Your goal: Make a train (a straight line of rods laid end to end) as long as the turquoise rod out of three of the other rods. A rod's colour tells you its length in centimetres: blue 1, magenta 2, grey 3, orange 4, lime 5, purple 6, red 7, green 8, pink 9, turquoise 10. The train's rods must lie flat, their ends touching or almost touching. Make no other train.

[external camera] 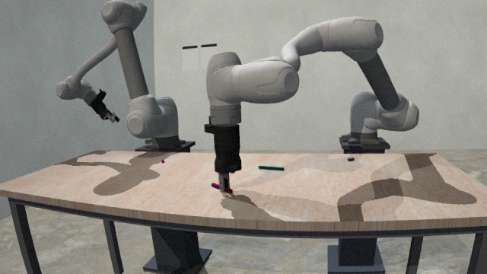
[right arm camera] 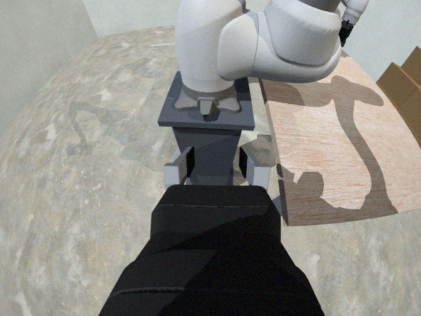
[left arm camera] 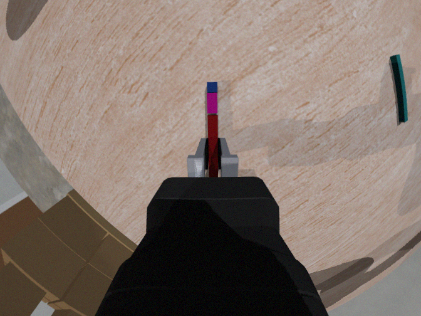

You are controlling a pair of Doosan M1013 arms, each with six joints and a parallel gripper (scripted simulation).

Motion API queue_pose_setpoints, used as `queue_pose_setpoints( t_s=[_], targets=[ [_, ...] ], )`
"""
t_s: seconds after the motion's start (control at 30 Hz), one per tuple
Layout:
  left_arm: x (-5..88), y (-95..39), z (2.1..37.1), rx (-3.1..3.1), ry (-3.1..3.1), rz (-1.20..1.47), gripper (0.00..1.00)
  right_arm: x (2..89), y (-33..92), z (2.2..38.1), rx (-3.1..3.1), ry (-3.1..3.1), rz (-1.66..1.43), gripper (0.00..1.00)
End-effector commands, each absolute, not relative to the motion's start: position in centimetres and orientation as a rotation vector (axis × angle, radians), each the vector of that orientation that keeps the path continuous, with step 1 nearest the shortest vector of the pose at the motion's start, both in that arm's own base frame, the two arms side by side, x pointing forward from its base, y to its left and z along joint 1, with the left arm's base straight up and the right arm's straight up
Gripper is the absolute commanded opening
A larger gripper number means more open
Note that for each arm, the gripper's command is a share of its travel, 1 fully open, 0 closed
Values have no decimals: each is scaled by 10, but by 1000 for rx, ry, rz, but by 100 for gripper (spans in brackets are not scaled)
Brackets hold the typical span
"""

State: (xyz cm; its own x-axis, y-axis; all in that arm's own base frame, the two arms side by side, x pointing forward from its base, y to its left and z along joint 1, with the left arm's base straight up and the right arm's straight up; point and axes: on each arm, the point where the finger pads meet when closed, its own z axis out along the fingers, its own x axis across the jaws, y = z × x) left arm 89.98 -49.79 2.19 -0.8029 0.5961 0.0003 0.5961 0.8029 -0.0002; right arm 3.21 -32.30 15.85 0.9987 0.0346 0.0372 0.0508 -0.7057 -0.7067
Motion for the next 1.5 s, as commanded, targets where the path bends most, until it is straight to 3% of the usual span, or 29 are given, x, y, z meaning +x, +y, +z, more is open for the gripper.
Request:
queue_pose_setpoints(
  t_s=[0.0, 0.87, 1.0, 1.07, 1.1, 1.27, 1.3, 1.47],
  targets=[
    [900, -499, 24, -987, -2985, 0, 24, 32, -323, 159, -2356, -59, -27, 100],
    [899, -499, 24, -987, -2985, 0, 24, 32, -323, 159, -2356, -59, -27, 100],
    [899, -499, 24, -987, -2985, 0, 36, 32, -323, 159, -2356, -59, -27, 100],
    [899, -499, 24, -987, -2985, 0, 36, 32, -323, 159, -2356, -59, -27, 100],
    [899, -499, 24, -987, -2985, 0, 42, 32, -323, 159, -2356, -59, -27, 100],
    [899, -499, 24, -987, -2985, 0, 48, 32, -323, 159, -2356, -59, -27, 100],
    [899, -499, 24, -987, -2985, 0, 54, 32, -323, 159, -2356, -59, -27, 100],
    [899, -499, 24, -987, -2985, 0, 54, 32, -323, 159, -2356, -59, -27, 100]
  ],
)
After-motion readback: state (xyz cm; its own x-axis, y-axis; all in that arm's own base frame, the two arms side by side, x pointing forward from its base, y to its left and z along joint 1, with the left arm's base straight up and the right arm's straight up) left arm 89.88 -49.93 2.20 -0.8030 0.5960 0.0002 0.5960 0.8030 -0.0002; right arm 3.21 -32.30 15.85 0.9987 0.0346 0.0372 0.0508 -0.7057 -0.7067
